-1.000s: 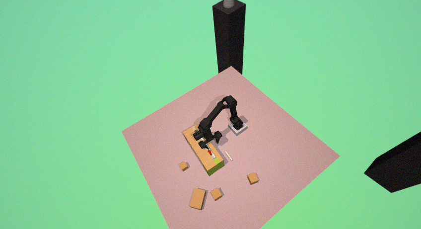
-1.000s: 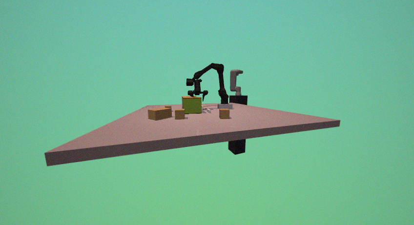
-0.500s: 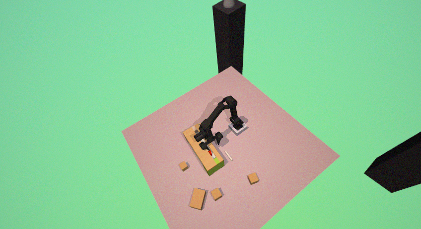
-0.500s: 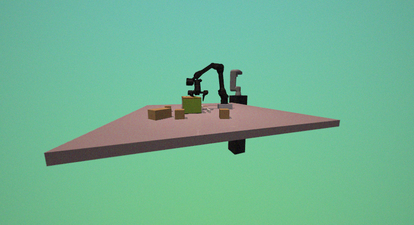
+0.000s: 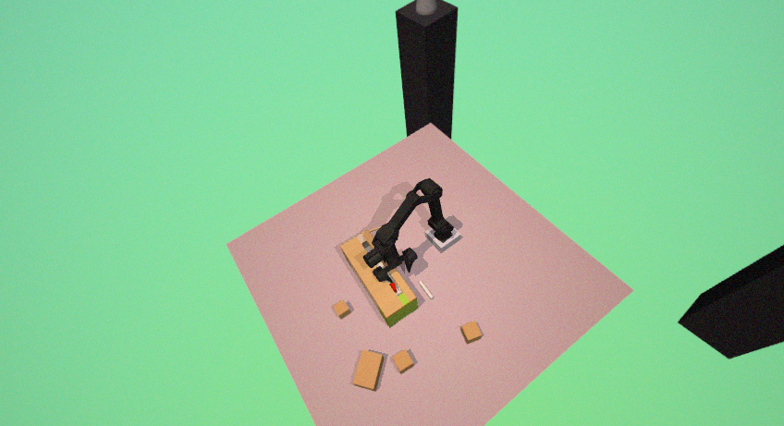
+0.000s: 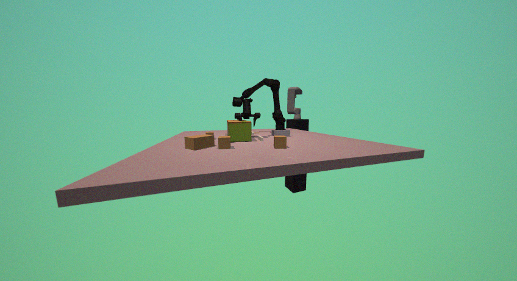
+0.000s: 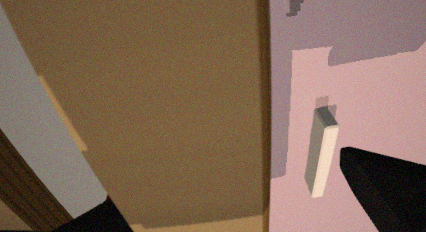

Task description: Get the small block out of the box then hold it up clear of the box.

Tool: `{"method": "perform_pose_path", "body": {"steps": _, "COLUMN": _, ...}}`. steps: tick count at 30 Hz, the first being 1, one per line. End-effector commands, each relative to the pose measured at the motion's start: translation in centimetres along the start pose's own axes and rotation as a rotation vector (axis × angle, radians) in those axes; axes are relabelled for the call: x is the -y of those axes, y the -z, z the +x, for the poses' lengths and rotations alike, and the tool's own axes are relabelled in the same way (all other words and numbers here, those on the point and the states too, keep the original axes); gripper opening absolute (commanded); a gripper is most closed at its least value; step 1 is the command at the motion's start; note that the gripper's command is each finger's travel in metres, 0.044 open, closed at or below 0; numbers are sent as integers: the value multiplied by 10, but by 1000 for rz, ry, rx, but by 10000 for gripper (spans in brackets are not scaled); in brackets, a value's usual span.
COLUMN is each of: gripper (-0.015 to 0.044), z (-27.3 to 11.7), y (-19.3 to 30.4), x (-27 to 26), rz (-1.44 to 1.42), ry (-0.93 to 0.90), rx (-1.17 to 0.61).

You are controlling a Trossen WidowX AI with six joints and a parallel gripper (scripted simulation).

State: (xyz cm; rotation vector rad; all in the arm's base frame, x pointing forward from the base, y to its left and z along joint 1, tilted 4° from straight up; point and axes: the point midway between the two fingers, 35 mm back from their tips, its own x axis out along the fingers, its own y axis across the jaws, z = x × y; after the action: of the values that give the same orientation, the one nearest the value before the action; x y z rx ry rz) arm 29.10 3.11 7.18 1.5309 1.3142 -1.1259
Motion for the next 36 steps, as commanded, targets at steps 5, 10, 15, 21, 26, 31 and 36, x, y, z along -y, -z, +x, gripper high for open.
{"method": "perform_pose_path", "body": {"steps": 5, "gripper": 400, "z": 3, "y": 8, "x": 0, "rz": 4, "ry": -2, "rx": -1}}
{"method": "perform_pose_path", "body": {"steps": 10, "gripper": 400, "z": 5, "y": 13, "x": 0, "rz": 4, "ry": -2, "rx": -1}}
{"method": "perform_pose_path", "body": {"steps": 15, "gripper": 400, "z": 6, "y": 17, "x": 0, "rz": 4, "ry": -2, "rx": -2}}
{"method": "perform_pose_path", "body": {"steps": 21, "gripper": 400, "z": 8, "y": 23, "x": 0, "rz": 4, "ry": -2, "rx": -2}}
{"method": "perform_pose_path", "body": {"steps": 26, "gripper": 400, "z": 10, "y": 28, "x": 0, "rz": 4, "ry": -2, "rx": -3}}
{"method": "perform_pose_path", "body": {"steps": 31, "gripper": 400, "z": 12, "y": 33, "x": 0, "rz": 4, "ry": -2, "rx": -3}}
{"method": "perform_pose_path", "body": {"steps": 36, "gripper": 400, "z": 13, "y": 37, "x": 0, "rz": 4, "ry": -2, "rx": -4}}
